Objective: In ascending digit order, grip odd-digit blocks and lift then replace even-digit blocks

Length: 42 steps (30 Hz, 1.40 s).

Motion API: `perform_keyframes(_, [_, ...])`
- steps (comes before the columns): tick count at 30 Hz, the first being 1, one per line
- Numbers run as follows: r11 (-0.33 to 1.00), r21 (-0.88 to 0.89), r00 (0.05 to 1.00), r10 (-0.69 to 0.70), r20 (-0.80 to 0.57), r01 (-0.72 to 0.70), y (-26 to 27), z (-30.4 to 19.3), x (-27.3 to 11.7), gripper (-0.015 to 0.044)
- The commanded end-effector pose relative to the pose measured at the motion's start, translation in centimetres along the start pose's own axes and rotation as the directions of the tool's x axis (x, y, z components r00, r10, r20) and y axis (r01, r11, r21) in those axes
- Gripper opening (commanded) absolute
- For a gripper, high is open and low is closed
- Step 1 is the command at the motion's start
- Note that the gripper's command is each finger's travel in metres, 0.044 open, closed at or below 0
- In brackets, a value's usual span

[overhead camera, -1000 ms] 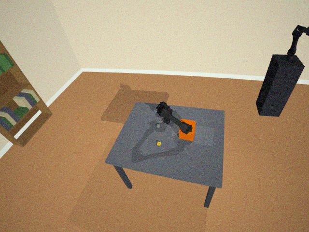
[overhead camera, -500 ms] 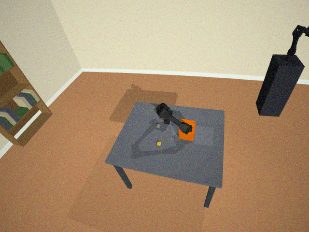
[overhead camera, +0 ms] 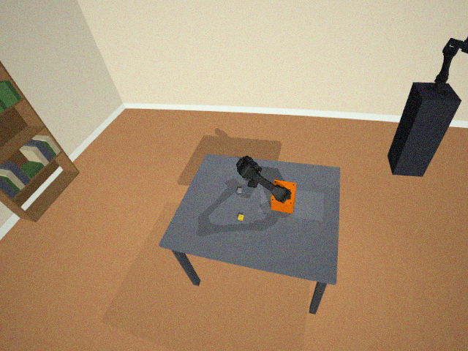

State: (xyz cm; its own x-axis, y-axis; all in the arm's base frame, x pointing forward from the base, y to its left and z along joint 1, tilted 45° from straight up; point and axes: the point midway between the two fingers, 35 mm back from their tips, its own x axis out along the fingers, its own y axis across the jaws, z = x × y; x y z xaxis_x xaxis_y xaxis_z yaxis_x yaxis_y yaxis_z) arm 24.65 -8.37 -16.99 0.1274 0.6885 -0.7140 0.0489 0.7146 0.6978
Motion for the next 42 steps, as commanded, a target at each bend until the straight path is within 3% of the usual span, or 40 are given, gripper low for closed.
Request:
perform_keyframes(1, [1.0,0.005,1.0,0.001,0.002,-0.001,0.0,0.0,0.0,0.012])
perform_keyframes(10, [1.0,0.005,1.0,0.001,0.002,-0.001,0.0,0.0,0.0,0.012])
perform_keyframes(21, [1.0,0.005,1.0,0.001,0.002,-0.001,0.0,0.0,0.0,0.04])
perform_keyframes(24, [1.0,0.005,1.0,0.001,0.002,-0.001,0.0,0.0,-0.3,0.04])
perform_keyframes(27, [1.0,0.005,1.0,0.0,0.001,0.0,0.0,0.0,-3.3,0.04])
perform_keyframes(33, [1.0,0.007,1.0,-0.006,0.0,0.006,0.7,0.6,-4.0,0.04])
perform_keyframes(42, [0.998,0.016,0.999,-0.053,0.002,0.053,13.7,6.1,-8.2,0.04])
